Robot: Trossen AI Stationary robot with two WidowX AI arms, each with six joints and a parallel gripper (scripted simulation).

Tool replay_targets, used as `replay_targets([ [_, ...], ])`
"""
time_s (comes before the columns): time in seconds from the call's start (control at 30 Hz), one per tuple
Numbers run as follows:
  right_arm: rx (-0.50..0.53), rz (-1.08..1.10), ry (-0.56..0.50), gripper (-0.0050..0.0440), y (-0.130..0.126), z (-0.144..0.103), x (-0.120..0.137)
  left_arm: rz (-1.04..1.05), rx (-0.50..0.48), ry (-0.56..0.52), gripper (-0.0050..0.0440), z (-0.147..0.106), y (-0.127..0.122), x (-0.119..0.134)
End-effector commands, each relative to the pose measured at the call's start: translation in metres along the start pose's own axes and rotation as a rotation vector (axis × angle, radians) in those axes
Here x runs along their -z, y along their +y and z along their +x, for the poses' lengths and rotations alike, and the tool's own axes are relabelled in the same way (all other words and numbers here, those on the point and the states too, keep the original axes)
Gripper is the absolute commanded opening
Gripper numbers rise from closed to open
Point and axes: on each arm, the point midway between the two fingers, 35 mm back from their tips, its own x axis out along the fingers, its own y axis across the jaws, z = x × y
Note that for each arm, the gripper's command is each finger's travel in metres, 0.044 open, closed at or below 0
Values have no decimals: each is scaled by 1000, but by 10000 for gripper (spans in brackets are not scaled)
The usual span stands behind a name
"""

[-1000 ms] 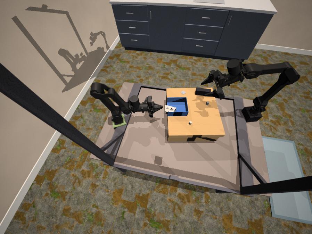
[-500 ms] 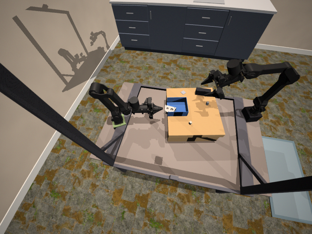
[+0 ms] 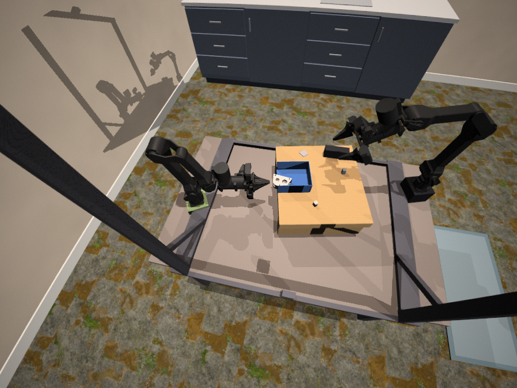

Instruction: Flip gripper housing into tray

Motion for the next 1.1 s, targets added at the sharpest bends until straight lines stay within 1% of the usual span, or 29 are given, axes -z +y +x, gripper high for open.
replay_targets([
  [0.0,-4,-5,-30,440,0,-8,-9,0,17,-3,0,1,-5,1],
  [0.37,-4,-5,-30,440,0,-8,-9,-1,17,1,0,1,-7,7],
  [0.57,-4,-5,-30,440,0,-8,-9,-1,16,2,0,1,-2,7],
  [1.07,-4,-5,-30,440,0,-8,-9,-1,16,3,0,5,-2,7],
])
